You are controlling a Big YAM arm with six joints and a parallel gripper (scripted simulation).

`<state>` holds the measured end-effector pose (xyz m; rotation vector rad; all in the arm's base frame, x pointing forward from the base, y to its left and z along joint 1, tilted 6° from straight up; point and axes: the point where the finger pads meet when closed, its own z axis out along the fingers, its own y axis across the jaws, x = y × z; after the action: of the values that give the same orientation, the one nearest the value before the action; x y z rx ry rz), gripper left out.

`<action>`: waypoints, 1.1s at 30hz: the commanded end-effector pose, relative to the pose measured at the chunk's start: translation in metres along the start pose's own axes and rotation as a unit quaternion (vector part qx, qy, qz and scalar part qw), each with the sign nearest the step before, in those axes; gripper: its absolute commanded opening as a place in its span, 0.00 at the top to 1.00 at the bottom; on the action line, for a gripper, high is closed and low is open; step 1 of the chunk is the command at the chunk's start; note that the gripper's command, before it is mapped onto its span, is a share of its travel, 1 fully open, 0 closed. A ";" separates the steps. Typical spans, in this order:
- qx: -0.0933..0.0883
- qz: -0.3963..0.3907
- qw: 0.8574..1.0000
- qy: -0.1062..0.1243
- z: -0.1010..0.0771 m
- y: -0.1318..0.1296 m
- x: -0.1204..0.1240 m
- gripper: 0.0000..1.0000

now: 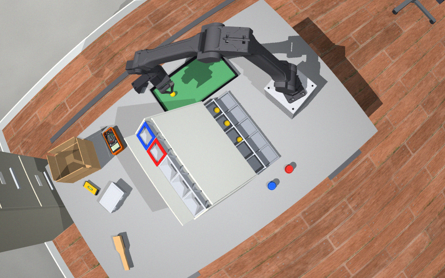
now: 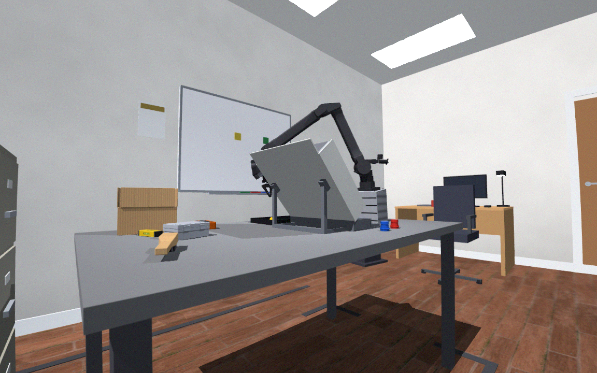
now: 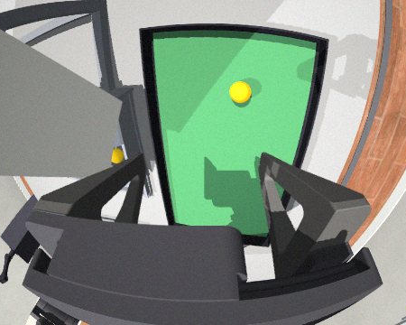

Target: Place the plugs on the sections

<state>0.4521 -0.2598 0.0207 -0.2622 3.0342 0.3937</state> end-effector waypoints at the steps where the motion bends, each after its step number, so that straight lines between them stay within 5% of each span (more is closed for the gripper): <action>1: 0.015 -0.005 1.000 -0.016 -0.013 -0.014 -0.008 0.20; 33: 0.016 -0.005 1.000 -0.016 -0.019 -0.026 -0.016 0.20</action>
<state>0.4585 -0.2695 0.0274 -0.2620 3.0233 0.3755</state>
